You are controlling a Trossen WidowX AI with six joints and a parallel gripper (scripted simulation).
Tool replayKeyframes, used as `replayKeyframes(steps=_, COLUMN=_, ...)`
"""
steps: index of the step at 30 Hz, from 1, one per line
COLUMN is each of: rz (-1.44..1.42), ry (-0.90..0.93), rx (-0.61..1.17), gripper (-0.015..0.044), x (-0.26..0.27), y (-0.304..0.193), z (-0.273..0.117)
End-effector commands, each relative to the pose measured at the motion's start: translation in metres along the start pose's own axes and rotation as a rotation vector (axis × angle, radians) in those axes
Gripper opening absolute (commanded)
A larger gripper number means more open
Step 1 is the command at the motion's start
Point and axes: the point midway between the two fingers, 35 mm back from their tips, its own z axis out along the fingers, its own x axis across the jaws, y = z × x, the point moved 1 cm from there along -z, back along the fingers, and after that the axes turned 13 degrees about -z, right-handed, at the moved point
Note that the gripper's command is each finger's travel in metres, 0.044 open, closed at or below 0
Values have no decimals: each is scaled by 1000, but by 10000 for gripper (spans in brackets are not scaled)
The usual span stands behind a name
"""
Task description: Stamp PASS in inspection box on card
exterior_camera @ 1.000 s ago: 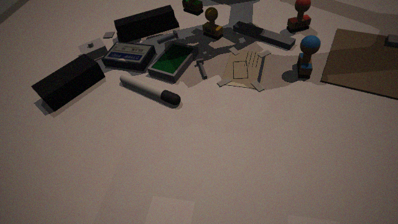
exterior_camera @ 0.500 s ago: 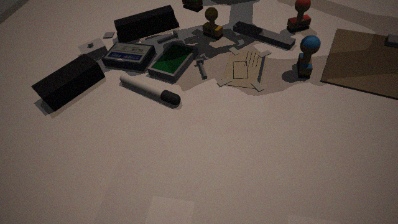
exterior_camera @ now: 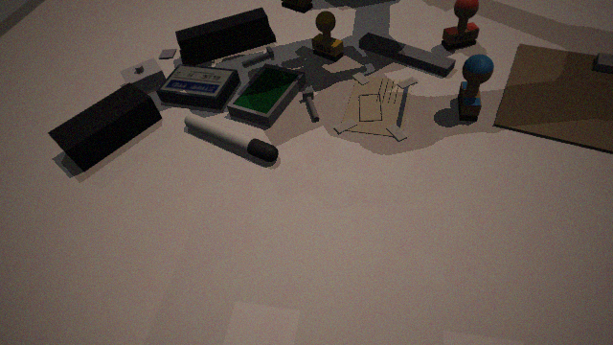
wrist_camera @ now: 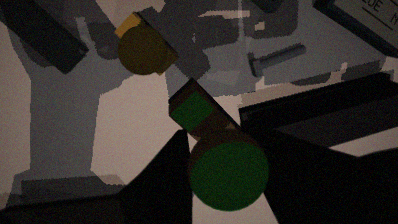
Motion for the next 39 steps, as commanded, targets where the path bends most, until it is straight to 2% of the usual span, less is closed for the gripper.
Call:
replayKeyframes(steps=1, rz=-4, ry=-2, rx=5, gripper=0, x=0, y=-1, z=-3)
replayKeyframes(steps=18, rz=-4, ry=-4, rx=4, gripper=0, x=-1, y=1, z=-11)
replayKeyframes(steps=39, rz=-7, ry=-9, rx=3, gripper=0, x=-65, y=60, z=-16)
